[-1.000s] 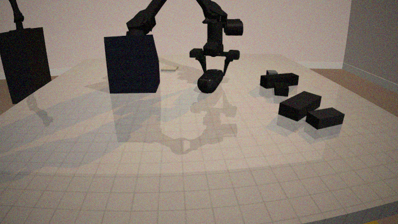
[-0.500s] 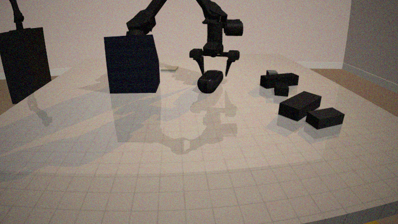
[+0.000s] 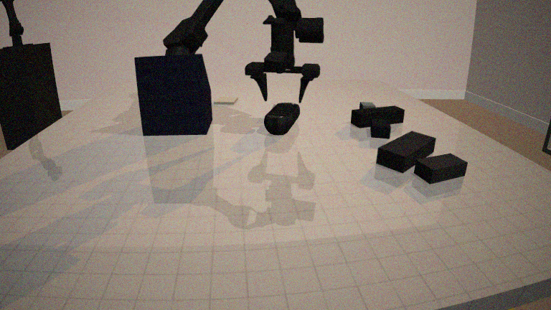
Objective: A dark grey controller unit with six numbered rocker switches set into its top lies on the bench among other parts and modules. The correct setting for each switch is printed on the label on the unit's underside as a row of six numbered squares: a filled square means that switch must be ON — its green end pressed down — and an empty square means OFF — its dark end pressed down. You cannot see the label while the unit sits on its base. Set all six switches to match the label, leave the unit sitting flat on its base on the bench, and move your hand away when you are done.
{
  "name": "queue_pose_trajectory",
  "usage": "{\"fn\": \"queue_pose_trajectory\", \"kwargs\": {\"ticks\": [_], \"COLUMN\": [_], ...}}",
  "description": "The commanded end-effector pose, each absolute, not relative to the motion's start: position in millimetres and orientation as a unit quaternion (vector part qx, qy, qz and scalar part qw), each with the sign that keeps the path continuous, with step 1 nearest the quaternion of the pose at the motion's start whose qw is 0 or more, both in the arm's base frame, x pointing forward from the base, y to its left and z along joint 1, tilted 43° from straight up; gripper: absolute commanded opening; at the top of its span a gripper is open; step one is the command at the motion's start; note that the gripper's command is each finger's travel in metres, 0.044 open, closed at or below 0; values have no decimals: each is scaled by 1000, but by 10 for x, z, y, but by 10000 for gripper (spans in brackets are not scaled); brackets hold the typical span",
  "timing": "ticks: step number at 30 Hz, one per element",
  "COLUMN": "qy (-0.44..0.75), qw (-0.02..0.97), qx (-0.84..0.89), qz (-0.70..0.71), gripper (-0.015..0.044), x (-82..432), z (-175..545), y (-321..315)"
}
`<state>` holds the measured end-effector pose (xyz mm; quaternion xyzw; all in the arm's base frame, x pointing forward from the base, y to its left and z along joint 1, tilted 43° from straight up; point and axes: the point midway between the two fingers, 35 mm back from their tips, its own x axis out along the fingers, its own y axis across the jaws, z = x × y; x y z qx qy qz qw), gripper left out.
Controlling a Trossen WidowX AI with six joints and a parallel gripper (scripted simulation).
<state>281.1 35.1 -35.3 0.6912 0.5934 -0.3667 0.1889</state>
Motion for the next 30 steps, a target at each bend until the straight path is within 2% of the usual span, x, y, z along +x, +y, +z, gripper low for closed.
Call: {"fn": "queue_pose_trajectory", "kwargs": {"ticks": [1,13,20,30], "qy": [599,599,590,590], "qw": [194,194,181,181], "qx": [687,687,689,689], "qz": [-363,-363,-380,-380], "gripper": [440,440,440,440], "x": [2811,2808,2657,2661], "z": [-349,-355,-530,-616], "y": [362,347,-148,-93]}}
